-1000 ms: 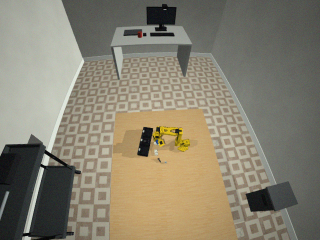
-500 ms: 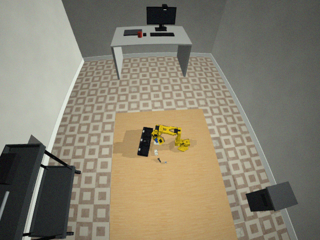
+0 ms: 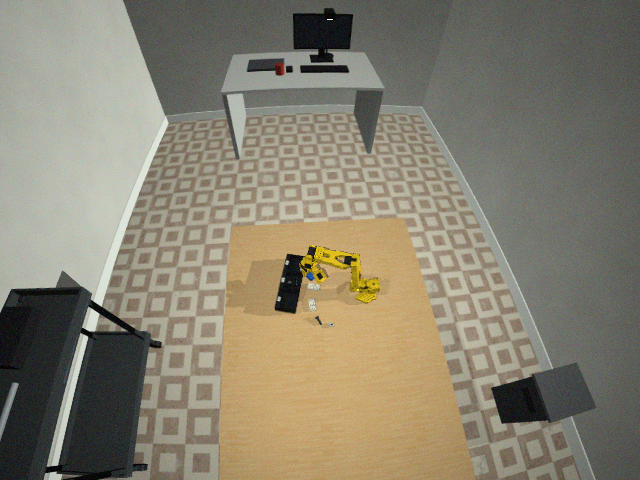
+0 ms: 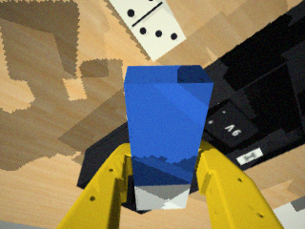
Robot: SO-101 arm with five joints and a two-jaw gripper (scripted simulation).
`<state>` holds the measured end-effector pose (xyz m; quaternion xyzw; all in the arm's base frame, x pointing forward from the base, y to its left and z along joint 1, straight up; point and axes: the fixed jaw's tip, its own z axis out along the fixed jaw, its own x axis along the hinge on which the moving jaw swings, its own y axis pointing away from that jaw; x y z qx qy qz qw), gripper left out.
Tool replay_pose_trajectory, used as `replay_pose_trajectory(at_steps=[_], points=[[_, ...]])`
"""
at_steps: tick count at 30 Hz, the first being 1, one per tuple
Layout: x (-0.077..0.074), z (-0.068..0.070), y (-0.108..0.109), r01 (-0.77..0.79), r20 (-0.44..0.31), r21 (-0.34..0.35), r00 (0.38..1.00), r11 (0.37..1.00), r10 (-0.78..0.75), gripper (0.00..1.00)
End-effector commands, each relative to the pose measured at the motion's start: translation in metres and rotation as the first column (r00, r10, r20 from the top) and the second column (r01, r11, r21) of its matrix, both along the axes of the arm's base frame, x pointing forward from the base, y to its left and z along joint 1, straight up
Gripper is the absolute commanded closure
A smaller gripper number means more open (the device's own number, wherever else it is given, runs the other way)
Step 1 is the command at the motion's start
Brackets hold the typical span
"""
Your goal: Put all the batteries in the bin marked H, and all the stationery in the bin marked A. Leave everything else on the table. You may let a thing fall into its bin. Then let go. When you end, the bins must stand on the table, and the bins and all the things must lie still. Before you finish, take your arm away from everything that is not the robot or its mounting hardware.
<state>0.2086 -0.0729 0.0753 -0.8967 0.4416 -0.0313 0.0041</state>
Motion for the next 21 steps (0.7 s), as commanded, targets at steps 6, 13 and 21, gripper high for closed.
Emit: replay_pose_trajectory(at_steps=[6,13,21], points=[[0.018,0.009,-0.023,-0.12,0.082,-0.056,0.989,0.991,0.125,1.0],[0.02,0.008,-0.026,-0.138,0.085,-0.063,0.986,0.989,0.143,1.0],[0.023,0.009,-0.03,-0.162,0.091,-0.074,0.981,0.984,0.169,1.0]])
